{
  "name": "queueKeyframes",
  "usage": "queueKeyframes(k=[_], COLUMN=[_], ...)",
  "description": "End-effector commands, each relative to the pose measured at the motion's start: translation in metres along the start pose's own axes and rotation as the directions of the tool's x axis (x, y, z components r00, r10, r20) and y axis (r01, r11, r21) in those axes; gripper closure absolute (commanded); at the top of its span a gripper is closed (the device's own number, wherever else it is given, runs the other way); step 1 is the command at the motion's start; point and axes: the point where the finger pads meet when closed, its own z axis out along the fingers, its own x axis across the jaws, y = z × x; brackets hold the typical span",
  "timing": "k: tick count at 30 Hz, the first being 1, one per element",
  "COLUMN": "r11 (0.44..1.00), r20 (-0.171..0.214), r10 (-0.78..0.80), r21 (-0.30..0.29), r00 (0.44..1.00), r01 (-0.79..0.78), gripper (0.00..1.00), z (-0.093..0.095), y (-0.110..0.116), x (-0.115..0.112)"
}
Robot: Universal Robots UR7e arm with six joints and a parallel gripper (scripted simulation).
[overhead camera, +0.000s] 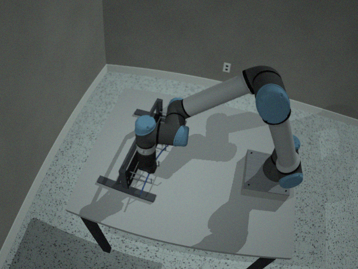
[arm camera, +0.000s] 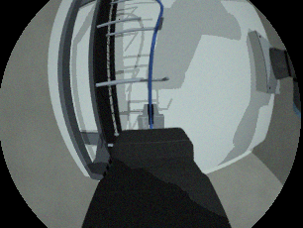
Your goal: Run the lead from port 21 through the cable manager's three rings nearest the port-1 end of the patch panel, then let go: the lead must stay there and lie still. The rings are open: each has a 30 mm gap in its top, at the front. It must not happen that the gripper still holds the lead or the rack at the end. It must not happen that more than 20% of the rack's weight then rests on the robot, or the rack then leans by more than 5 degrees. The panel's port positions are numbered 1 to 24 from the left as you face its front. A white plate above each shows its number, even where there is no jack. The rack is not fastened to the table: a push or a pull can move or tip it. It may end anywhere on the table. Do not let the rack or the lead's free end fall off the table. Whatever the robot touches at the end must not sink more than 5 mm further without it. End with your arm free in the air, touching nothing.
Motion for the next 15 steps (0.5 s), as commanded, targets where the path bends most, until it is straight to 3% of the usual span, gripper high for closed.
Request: queueKeyframes(k=[1,15], r11=[1.0,1.0], r20=[0.002,0.002], r10=[0.0,0.0], r21=[0.0,0.0], r00=[1.0,1.0], r01=[0.0,0.0], gripper=[1.0,1.0], z=[-0.001,-0.001], y=[0.0,0.0], x=[-0.006,-0.025])
